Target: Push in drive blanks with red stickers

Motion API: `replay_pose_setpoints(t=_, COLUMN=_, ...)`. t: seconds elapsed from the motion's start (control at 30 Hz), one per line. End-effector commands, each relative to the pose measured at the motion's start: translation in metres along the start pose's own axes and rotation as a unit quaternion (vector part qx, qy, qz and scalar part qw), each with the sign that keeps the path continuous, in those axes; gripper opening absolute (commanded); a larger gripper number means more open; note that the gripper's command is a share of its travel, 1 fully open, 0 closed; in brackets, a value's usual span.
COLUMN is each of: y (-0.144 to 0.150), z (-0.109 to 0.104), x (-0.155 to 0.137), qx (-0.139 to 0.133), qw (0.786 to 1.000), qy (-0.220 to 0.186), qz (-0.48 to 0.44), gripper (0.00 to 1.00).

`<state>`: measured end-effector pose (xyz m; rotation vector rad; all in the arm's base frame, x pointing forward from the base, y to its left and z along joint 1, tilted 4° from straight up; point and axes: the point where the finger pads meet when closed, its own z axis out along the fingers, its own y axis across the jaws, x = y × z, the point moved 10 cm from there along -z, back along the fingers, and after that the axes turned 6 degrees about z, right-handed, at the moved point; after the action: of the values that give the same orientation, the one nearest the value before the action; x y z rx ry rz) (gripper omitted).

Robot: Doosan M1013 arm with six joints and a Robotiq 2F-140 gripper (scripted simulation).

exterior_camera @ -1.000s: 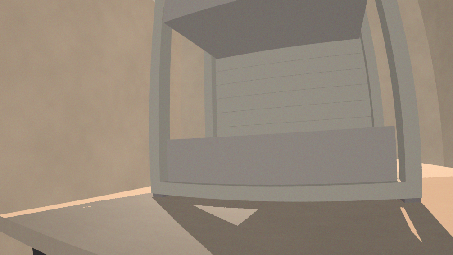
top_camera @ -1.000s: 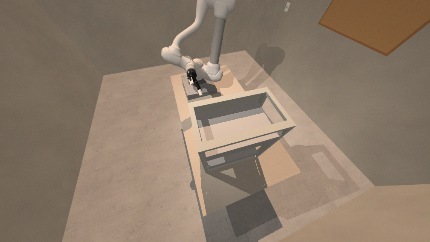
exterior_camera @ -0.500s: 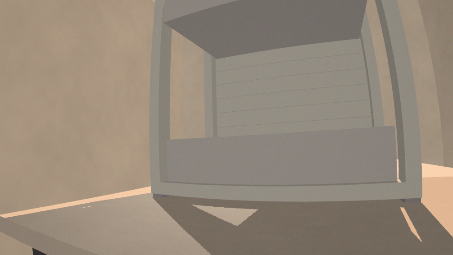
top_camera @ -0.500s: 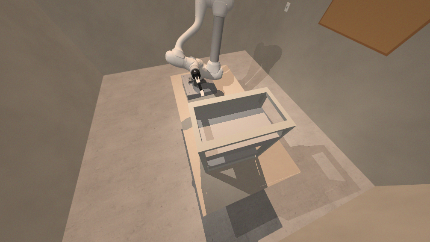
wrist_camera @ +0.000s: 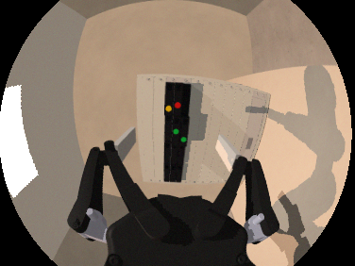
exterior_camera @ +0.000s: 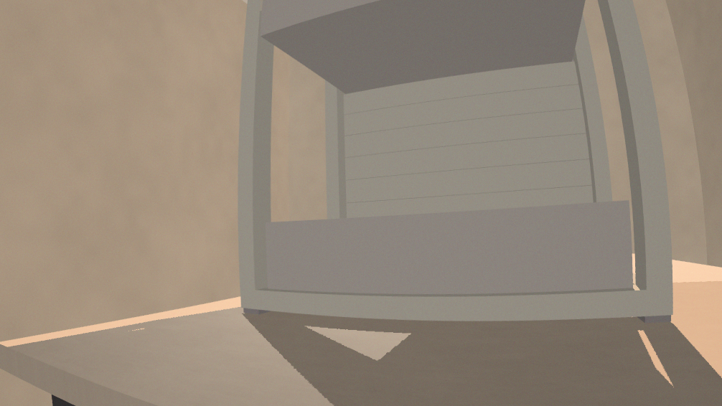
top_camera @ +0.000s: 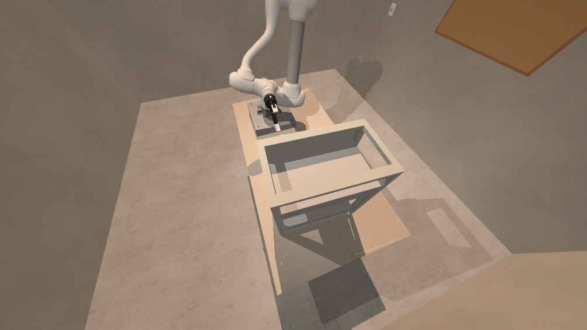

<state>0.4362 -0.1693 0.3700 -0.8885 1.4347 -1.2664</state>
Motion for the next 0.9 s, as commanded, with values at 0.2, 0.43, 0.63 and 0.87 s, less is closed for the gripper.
replay_pose_setpoints(t=0.2, y=0.0012, z=0.0002, x=-0.0041, qx=0.0, qw=1.0, qy=0.001, qz=-0.014, gripper=1.0)
replay_pose_setpoints(t=0.43, y=0.0014, z=0.0003, x=-0.0048, qx=0.0, qw=1.0, qy=0.001, qz=-0.017, gripper=1.0)
replay_pose_setpoints(t=0.63, y=0.0014, z=0.0003, x=-0.0048, qx=0.0, qw=1.0, qy=0.001, qz=-0.017, gripper=1.0)
replay_pose_setpoints(t=0.87, y=0.0014, z=0.0003, x=-0.0048, qx=0.0, qw=1.0, qy=0.001, qz=-0.017, gripper=1.0)
